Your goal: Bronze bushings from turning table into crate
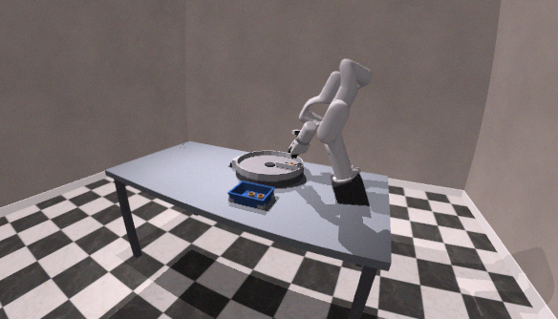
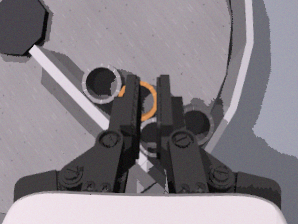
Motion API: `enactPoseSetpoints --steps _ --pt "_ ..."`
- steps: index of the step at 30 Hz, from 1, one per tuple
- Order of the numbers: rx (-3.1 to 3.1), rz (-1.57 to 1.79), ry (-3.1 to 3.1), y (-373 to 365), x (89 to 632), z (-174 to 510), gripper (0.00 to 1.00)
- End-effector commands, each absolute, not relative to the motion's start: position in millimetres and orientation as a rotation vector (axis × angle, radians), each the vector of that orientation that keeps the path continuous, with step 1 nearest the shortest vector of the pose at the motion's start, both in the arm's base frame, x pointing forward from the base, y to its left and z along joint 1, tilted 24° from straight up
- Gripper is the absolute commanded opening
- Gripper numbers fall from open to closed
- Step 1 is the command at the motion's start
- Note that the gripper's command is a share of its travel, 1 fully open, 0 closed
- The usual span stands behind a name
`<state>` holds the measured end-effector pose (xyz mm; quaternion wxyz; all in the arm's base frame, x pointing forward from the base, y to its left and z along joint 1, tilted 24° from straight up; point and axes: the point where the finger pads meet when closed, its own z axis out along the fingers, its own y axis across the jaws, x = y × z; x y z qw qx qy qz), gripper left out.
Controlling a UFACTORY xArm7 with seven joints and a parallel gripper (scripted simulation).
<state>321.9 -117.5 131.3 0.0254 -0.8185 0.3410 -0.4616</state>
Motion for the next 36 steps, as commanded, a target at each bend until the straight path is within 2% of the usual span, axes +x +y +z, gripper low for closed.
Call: enactPoseSetpoints --steps 1,36 --pt "-2.529 -1.43 1.055 -118 322 132 0.1" --pt "-2.529 -1.43 1.055 -115 333 112 0.11"
